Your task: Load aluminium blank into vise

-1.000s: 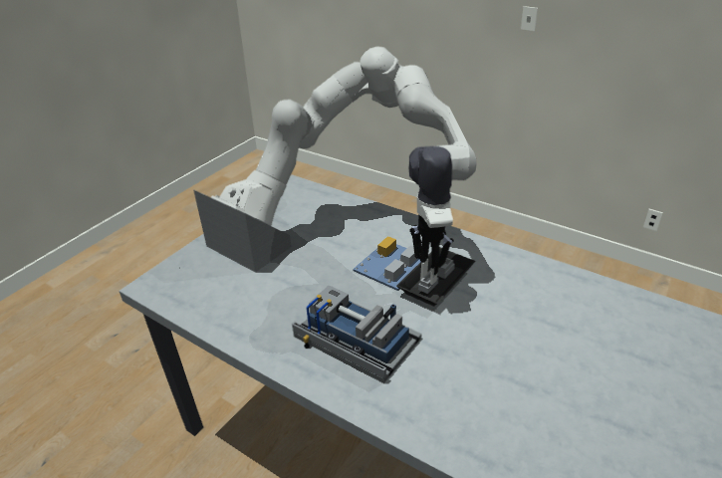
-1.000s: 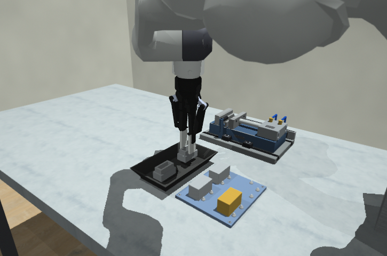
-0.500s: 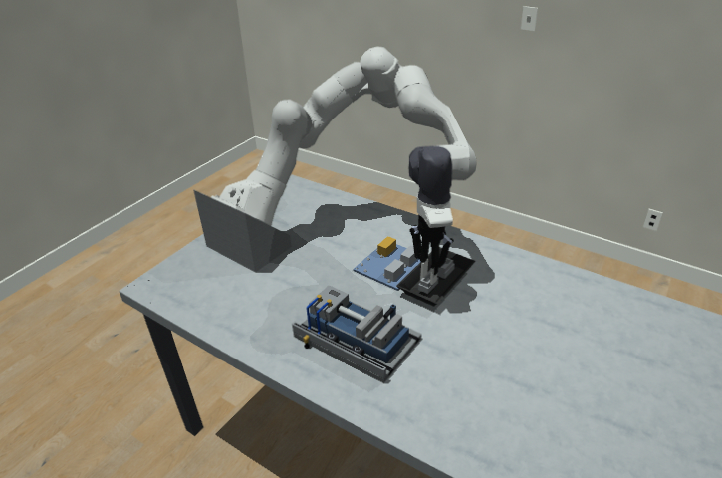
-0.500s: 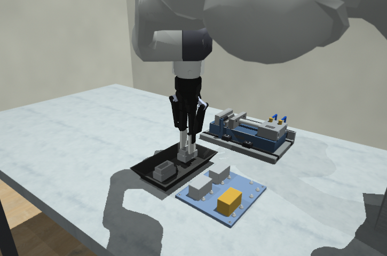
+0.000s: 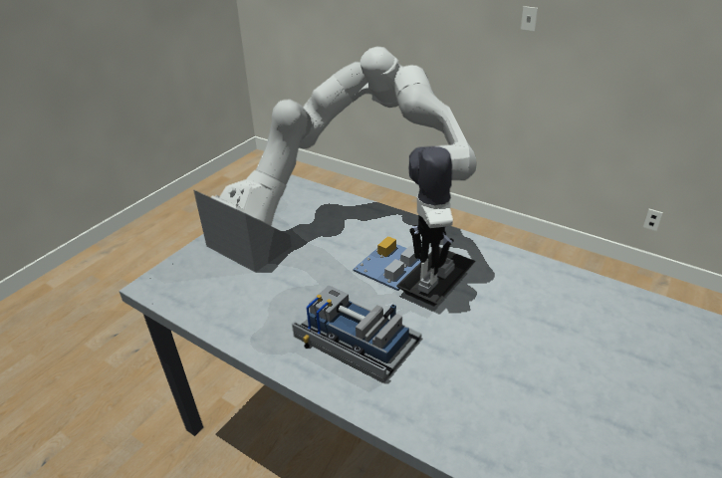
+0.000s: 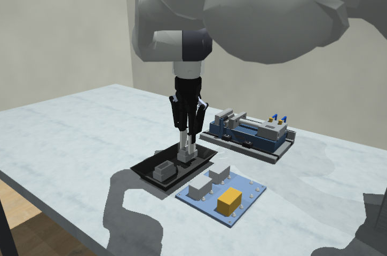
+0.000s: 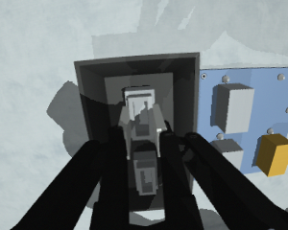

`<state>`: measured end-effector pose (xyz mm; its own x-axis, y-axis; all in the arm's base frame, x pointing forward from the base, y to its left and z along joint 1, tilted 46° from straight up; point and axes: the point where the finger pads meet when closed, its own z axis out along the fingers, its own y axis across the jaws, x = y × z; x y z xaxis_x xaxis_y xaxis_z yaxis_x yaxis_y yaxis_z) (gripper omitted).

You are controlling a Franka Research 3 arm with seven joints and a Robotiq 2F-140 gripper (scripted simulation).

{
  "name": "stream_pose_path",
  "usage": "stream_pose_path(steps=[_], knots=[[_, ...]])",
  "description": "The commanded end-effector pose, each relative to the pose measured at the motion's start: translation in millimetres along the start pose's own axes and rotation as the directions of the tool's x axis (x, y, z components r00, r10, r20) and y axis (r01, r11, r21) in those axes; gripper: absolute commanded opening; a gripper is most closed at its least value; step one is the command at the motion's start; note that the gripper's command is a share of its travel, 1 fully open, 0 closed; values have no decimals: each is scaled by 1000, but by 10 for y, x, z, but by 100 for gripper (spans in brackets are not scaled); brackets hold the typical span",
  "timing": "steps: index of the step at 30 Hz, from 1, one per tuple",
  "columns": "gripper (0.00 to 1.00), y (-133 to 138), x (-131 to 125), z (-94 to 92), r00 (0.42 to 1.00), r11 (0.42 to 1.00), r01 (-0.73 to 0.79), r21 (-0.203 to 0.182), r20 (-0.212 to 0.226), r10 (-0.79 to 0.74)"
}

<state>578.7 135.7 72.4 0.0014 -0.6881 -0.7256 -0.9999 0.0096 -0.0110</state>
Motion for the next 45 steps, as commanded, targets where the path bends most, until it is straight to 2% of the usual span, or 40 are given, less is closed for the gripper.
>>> stream_pose_path(steps=[1,45], knots=[[0,-4,5,17,1000,1000,3,2,-1,-3],[0,-4,5,134,1000,1000,3,2,-1,-3]])
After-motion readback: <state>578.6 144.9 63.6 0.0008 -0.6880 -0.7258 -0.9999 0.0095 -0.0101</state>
